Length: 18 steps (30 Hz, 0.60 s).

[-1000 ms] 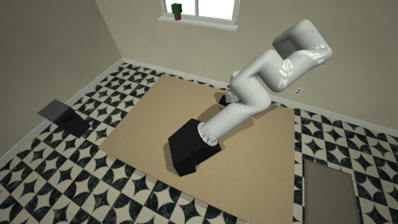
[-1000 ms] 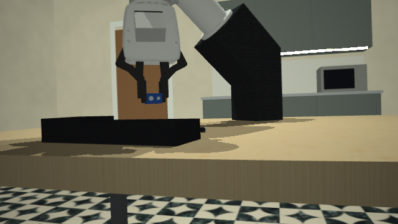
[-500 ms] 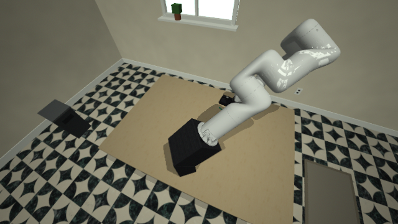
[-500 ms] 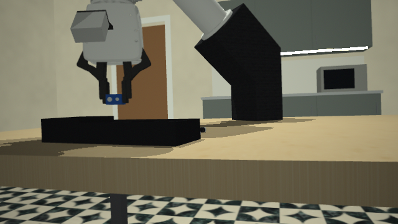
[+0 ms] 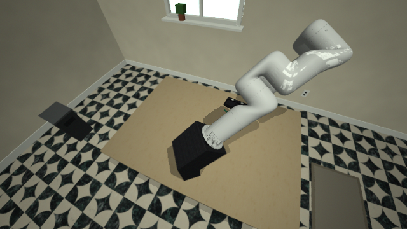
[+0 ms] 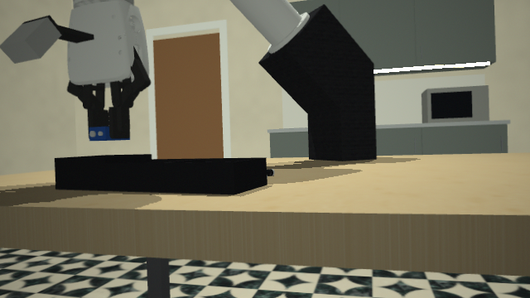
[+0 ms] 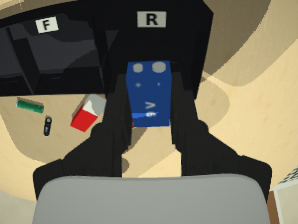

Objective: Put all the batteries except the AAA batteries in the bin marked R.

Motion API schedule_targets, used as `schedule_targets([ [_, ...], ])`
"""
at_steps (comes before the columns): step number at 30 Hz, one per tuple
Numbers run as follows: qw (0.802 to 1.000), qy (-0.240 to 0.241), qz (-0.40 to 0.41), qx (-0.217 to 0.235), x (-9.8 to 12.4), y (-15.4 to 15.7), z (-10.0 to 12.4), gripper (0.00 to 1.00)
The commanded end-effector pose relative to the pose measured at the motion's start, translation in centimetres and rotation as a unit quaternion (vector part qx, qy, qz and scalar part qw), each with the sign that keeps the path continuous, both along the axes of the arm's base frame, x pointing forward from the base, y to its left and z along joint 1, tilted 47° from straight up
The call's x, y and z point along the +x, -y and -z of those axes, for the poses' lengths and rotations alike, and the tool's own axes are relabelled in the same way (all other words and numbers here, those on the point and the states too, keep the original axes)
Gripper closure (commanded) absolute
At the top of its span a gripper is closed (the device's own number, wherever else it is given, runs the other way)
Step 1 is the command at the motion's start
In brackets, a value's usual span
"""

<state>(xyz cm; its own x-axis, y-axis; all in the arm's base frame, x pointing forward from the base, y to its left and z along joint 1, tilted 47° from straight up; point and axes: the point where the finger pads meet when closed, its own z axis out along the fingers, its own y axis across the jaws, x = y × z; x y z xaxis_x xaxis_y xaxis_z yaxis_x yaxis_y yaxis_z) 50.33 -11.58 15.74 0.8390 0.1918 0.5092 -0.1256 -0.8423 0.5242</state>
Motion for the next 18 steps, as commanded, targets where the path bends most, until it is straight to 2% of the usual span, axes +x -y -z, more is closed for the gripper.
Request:
schedule_targets([
  [1, 0.997, 0.042, 0.052, 0.042, 0.1, 0.02, -0.19, 1.0],
  [13, 0.968, 0.12, 0.172, 0.138, 0.1, 0.02, -0.18, 1.0],
  [15, 0.968, 0.12, 0.172, 0.138, 0.1, 0.02, -0.18, 1.0],
  [16, 0.956, 0.14, 0.201, 0.161, 0.1, 0.02, -0.18, 1.0],
  [18, 0.95, 0.148, 0.214, 0.171, 0.1, 0.02, -0.18, 1.0],
])
